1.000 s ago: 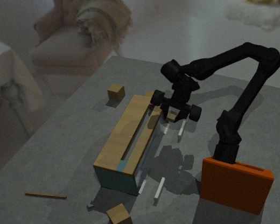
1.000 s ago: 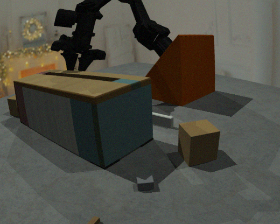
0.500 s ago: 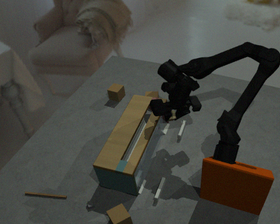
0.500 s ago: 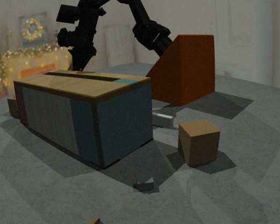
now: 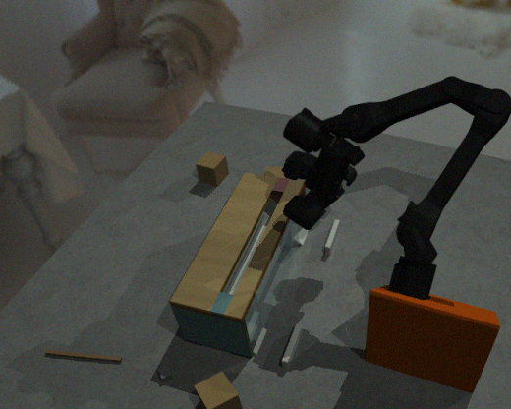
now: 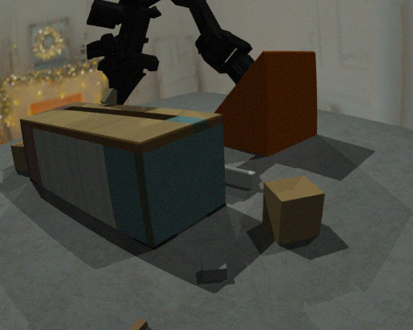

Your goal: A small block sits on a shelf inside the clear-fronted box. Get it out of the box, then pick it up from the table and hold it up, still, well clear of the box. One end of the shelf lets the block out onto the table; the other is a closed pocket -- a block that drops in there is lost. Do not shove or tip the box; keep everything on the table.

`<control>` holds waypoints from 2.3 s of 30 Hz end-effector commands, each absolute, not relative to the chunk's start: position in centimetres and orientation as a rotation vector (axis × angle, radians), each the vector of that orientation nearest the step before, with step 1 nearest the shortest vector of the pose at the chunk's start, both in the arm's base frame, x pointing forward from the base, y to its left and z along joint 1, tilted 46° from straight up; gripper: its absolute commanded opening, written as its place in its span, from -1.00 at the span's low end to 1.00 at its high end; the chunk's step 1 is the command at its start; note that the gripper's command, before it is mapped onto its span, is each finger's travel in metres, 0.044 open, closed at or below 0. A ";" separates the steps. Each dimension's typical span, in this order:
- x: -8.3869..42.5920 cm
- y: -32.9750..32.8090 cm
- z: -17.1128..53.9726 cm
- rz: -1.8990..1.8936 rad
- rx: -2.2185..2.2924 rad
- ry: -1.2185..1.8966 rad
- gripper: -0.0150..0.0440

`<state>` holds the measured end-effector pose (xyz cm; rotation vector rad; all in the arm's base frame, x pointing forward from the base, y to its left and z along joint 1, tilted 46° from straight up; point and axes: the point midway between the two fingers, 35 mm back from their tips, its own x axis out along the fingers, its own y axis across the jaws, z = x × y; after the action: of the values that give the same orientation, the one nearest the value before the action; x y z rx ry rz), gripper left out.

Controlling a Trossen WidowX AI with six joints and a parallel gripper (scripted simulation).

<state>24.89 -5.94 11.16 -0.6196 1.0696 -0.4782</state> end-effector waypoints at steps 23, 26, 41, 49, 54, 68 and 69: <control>23.8 -4.2 12.0 0.081 -1.631 1.293 -0.49; 23.7 -4.0 12.1 0.154 -1.745 1.308 -0.49; 23.2 -3.0 12.8 0.549 -2.310 1.345 -0.49; 23.0 -2.5 13.2 0.783 -2.602 1.339 -0.49; 22.8 -2.1 13.5 0.941 -2.780 1.325 -0.49; 22.6 -1.5 14.1 1.267 -3.102 1.273 -0.49; 22.6 -1.5 14.1 1.267 -3.102 1.273 -0.49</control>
<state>22.60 -1.51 14.02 -3.0753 1.2743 1.2416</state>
